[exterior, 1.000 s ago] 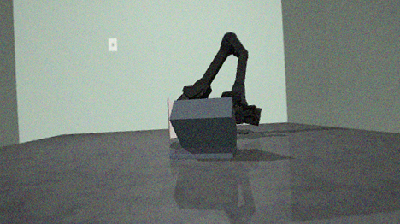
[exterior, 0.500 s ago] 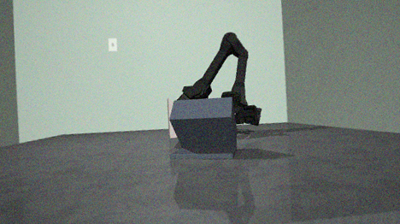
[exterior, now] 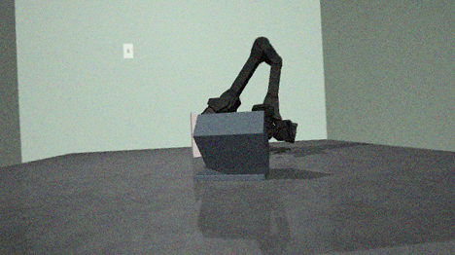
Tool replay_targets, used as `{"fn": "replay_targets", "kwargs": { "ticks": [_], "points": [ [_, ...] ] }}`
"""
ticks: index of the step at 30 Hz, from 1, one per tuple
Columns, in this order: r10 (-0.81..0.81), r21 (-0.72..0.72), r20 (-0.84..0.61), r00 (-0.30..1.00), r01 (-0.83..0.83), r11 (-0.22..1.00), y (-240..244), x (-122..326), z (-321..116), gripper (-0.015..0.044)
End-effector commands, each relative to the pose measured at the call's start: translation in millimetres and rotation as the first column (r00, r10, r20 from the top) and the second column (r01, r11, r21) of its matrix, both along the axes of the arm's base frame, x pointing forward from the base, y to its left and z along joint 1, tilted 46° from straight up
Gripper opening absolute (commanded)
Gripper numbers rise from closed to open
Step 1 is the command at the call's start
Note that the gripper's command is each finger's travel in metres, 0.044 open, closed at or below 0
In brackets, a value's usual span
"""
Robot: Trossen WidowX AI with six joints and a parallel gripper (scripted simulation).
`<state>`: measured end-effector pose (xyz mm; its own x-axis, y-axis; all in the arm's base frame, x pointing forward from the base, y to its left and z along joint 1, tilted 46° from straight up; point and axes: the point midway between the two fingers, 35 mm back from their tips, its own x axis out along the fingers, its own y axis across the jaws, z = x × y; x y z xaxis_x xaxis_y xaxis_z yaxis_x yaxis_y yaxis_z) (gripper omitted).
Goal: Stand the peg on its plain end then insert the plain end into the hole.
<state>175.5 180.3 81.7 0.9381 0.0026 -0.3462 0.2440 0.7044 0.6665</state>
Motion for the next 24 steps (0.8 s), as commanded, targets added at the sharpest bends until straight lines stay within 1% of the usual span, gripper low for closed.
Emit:
{"fn": "replay_targets", "kwargs": {
  "ticks": [1, 4, 13, 21, 24],
  "points": [
    [0.000, 0.001, 0.000, 1.000, 0.000, 1.000, 0.0, 0.0, 0.0, 0.0440],
    [-0.004, 0.001, -0.009, 1.000, 0.004, 1.000, -2.5, 2.9, 4.1, 0.0440],
    [-0.020, 0.012, -0.062, 0.998, 0.021, 1.000, -50.4, 31.0, 61.5, 0.0440],
    [-0.002, 0.001, -0.004, 1.000, 0.002, 1.000, -106.7, 30.3, 109.4, 0.0440],
    [0.000, -0.002, 0.006, 1.000, 0.000, 1.000, -111.5, 29.0, 113.0, 0.0440]
  ]
}}
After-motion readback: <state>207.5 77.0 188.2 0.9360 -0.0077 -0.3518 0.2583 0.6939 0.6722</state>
